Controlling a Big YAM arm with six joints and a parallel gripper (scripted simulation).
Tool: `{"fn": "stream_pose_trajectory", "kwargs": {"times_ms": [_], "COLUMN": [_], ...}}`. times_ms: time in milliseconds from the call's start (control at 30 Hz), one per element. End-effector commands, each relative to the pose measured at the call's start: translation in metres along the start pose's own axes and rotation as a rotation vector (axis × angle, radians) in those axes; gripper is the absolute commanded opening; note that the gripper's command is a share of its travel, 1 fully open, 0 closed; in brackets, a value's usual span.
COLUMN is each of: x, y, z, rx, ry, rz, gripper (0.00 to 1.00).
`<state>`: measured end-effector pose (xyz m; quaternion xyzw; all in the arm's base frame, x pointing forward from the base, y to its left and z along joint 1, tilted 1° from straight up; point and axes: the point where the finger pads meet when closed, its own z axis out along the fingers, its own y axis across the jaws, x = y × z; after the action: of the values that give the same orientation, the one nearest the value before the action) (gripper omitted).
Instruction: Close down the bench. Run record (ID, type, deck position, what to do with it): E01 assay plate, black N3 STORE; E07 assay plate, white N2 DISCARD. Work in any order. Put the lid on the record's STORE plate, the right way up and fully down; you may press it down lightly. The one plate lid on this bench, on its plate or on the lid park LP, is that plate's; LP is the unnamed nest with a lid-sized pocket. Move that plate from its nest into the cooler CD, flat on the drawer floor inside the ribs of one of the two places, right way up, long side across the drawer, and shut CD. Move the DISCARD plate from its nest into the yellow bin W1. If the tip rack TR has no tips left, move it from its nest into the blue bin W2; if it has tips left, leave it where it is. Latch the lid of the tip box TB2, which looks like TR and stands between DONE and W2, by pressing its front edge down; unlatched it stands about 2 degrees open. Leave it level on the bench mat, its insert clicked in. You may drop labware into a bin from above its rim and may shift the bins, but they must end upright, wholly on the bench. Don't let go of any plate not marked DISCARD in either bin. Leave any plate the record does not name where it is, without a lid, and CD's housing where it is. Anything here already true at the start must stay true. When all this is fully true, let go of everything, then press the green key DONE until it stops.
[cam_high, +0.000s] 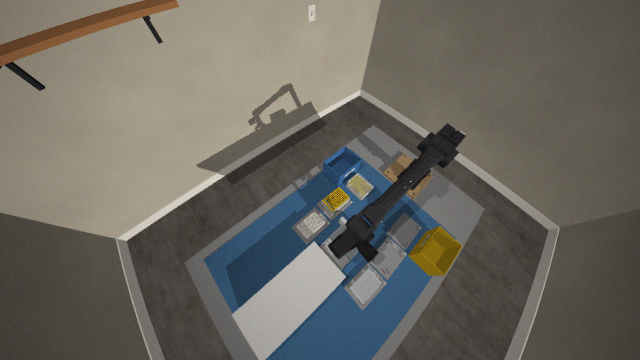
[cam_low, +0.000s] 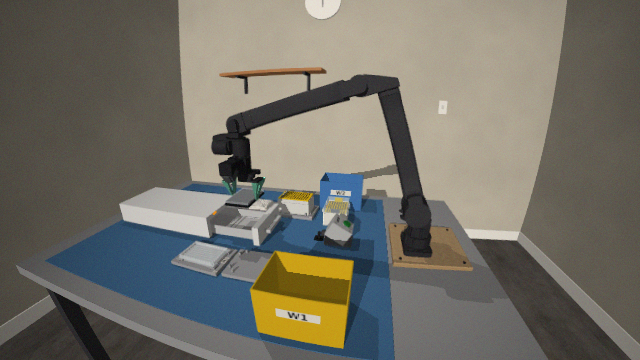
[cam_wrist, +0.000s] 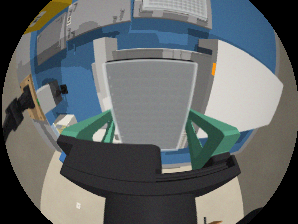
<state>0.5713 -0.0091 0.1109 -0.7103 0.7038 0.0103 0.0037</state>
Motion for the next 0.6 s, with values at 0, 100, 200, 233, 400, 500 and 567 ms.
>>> {"fn": "stream_pose_trajectory", "kwargs": {"times_ms": [0, 100, 200, 233, 400, 500, 567], "x": [-0.001, -0.001, -0.002, -0.003, -0.004, -0.005, -0.005], "y": [-0.005, -0.005, -0.007, -0.006, -0.008, -0.006, -0.005], "z": [0.005, 0.009, 0.011, 0.007, 0.017, 0.014, 0.025], "rx": [0.012, 0.012, 0.018, 0.026, 0.019, 0.028, 0.012], "ry": [0.001, 0.001, 0.001, 0.001, 0.001, 0.001, 0.001], "rz": [-0.016, -0.018, -0.018, -0.018, -0.018, -0.018, -0.018], "gripper": [0.00, 0.00, 0.00, 0.00, 0.00, 0.00, 0.00]}}
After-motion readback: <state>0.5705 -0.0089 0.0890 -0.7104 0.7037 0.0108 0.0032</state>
